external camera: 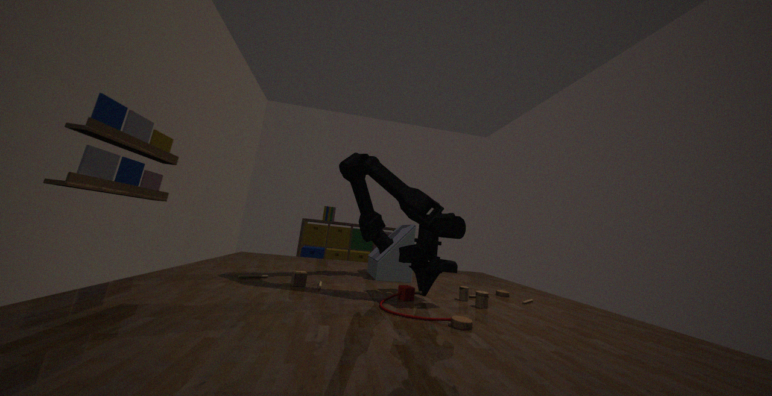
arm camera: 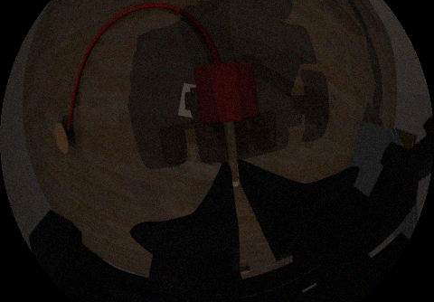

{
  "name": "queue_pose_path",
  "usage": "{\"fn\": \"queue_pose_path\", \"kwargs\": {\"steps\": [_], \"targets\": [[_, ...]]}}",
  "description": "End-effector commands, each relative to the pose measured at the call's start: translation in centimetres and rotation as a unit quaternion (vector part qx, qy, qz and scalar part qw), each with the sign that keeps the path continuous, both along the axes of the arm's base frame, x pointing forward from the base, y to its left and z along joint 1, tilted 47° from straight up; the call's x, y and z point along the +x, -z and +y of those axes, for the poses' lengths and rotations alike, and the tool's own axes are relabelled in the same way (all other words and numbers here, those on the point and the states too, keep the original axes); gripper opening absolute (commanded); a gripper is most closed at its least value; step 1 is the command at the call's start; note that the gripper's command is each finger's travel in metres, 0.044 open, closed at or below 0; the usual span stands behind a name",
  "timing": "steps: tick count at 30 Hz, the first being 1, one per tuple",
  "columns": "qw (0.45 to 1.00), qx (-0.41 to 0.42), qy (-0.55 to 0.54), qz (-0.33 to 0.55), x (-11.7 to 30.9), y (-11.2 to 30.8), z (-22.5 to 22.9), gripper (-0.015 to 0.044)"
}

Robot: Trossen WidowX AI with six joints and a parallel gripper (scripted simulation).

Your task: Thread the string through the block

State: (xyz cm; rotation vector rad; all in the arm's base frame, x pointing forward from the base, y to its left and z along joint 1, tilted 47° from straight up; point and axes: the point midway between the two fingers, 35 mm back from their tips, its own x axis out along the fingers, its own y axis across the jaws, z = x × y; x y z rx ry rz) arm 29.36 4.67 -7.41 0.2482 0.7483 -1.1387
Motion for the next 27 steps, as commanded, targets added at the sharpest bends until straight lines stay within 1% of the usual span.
{"fn": "queue_pose_path", "kwargs": {"steps": [1,27], "targets": [[1.000,0.001,0.000,0.001,-0.3,0.5,0.3,0.0000],[1.000,0.003,-0.002,0.000,-1.5,2.5,2.0,0.0000]]}}
